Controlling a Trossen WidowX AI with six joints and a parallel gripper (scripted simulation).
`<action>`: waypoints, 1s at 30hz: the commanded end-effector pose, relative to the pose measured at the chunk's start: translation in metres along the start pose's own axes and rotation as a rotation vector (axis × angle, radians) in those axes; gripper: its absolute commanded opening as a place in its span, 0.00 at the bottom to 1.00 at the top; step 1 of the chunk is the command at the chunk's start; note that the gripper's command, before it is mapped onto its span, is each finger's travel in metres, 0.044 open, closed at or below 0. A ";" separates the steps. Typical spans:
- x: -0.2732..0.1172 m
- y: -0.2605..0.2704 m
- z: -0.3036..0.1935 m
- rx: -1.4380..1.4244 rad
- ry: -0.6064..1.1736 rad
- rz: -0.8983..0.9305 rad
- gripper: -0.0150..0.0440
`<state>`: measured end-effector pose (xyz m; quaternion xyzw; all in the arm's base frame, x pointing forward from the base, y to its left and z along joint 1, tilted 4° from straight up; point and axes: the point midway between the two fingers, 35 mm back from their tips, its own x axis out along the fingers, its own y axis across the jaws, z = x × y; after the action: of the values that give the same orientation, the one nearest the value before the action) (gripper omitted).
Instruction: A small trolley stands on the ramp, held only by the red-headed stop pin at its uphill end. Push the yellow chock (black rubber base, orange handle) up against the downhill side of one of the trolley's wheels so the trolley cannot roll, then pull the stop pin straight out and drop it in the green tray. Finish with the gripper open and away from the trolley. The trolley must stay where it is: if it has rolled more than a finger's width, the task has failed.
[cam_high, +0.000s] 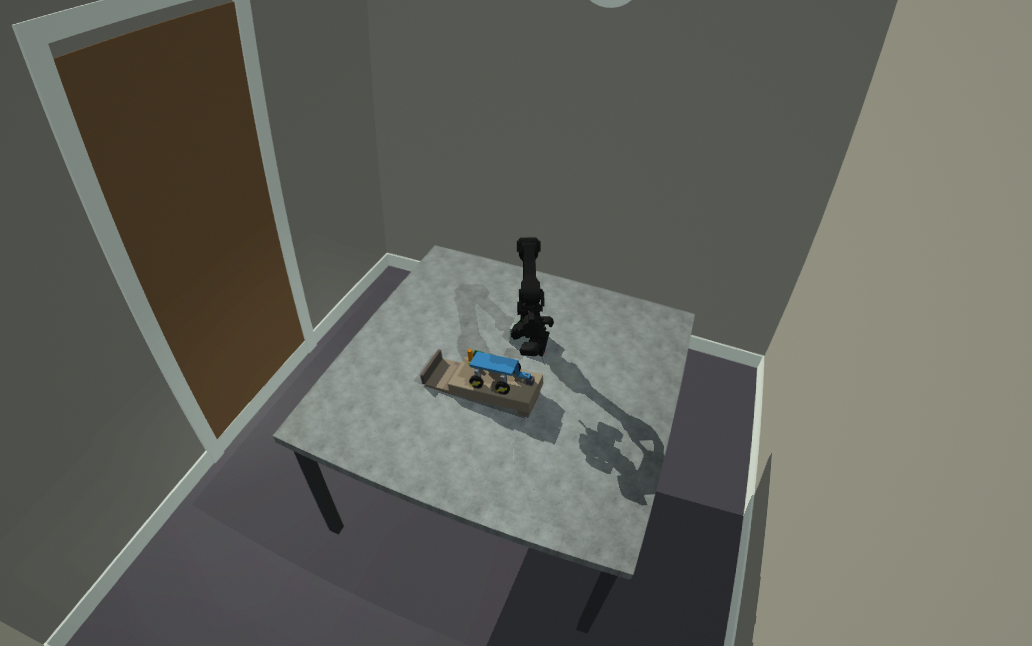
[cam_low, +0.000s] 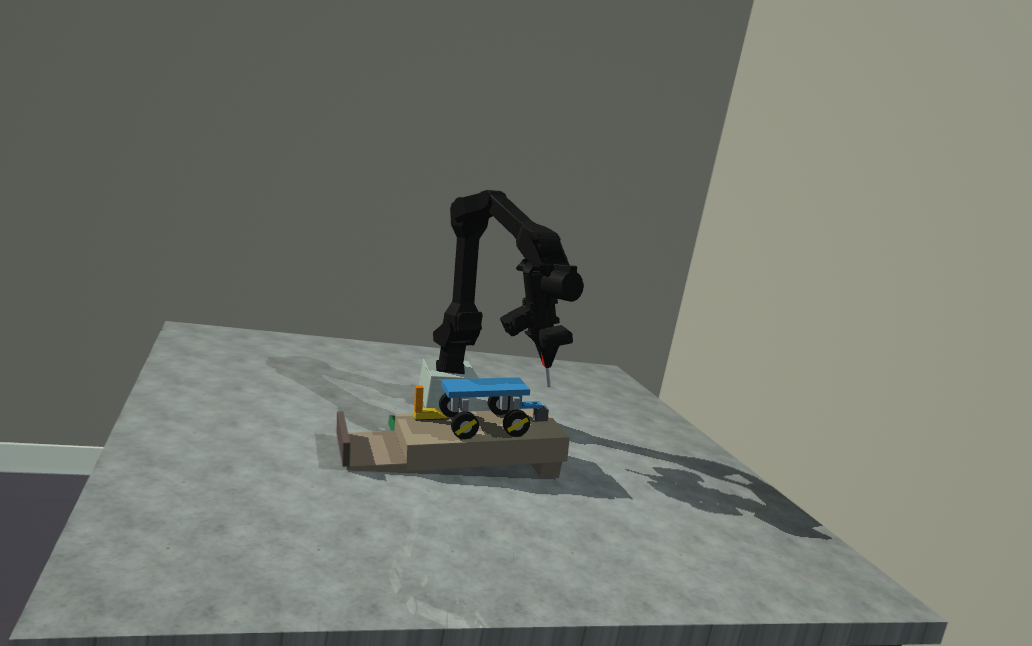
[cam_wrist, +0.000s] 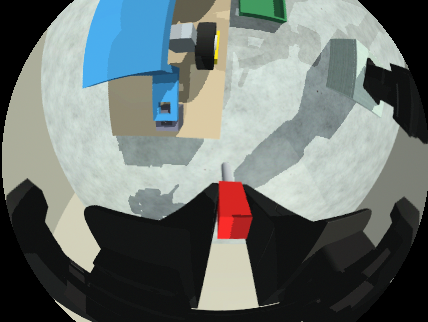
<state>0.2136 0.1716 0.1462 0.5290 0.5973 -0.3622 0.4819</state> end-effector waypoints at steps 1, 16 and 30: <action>0.002 -0.014 0.001 0.004 -0.005 0.000 0.25; -0.001 -0.023 0.025 0.004 -0.008 -0.001 0.25; -0.008 -0.019 0.075 0.003 -0.013 0.000 0.25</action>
<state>0.2085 0.1049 0.1349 0.5290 0.5900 -0.3668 0.4875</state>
